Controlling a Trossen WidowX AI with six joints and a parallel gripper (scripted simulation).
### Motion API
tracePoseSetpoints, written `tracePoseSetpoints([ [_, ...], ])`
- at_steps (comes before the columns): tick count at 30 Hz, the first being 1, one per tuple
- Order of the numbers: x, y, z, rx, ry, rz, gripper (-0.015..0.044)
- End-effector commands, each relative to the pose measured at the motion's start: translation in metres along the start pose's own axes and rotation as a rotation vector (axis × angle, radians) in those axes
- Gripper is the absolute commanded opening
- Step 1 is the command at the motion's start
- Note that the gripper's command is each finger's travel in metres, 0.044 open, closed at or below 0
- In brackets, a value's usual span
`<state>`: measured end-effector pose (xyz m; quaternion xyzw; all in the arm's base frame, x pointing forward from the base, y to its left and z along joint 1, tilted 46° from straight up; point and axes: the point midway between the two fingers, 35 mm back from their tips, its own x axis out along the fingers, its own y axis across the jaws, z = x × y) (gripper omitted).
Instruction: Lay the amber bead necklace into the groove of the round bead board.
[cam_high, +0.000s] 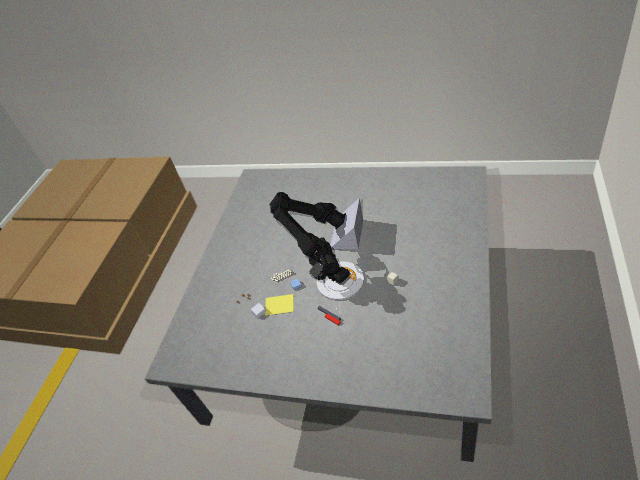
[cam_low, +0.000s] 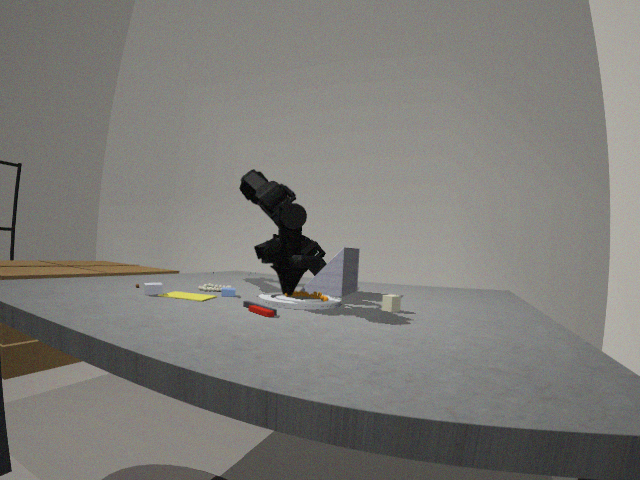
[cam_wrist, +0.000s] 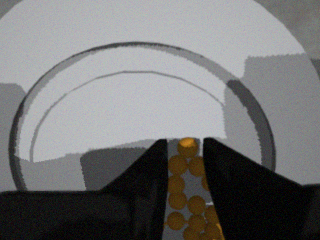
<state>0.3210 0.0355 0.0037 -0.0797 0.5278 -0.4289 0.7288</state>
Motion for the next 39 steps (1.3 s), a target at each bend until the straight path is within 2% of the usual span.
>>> tracePoseSetpoints([
  [1, 0.0, 0.0, 0.0, 0.001, 0.0, 0.001, 0.0053],
  [9, 0.0, 0.0, 0.0, 0.001, 0.0, 0.001, 0.0],
  [25, -0.006, -0.001, 0.0, -0.004, -0.002, -0.004, 0.0],
  [39, -0.006, -0.037, 0.003, -0.006, -0.002, -0.006, 0.0],
])
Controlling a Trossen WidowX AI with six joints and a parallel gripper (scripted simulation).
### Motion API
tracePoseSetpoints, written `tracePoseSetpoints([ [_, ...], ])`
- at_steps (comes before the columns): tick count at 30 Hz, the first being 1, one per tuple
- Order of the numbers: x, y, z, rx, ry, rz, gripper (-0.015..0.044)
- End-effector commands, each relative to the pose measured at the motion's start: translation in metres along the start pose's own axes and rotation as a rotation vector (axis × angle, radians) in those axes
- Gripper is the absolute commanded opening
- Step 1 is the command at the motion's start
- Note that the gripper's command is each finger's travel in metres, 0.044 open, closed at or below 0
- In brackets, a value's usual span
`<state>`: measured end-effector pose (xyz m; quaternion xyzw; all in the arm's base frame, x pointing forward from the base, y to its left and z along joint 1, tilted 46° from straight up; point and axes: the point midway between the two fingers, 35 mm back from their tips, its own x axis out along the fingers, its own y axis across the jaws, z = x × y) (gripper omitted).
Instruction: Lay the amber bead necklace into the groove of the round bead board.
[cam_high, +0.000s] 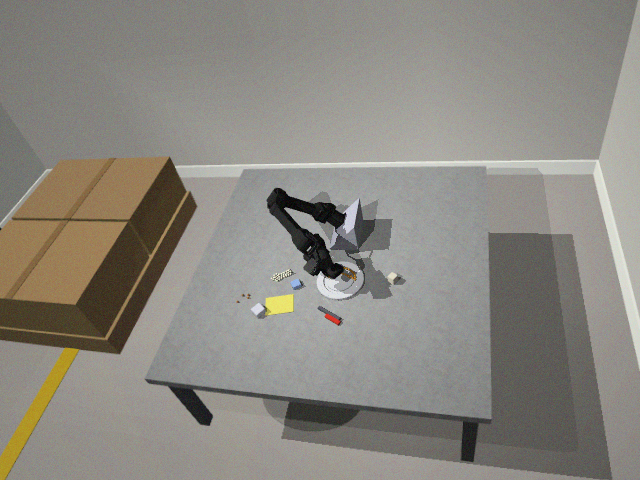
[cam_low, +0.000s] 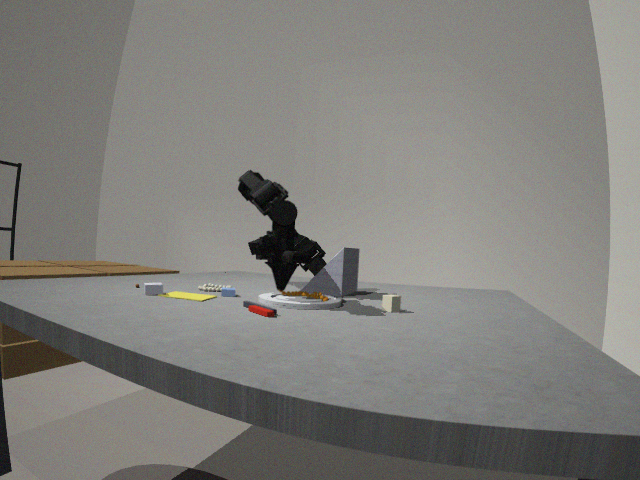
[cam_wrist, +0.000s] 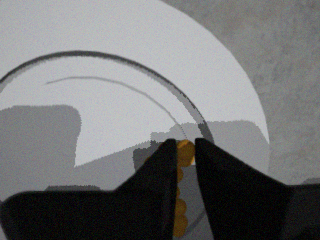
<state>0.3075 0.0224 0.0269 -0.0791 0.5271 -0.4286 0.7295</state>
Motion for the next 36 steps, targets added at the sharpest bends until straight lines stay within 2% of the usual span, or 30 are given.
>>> tracePoseSetpoints([
  [1, 0.0019, -0.0079, -0.0003, -0.007, -0.001, -0.008, 0.0],
  [36, 0.0103, -0.0081, -0.0002, -0.007, -0.001, -0.008, 0.0],
])
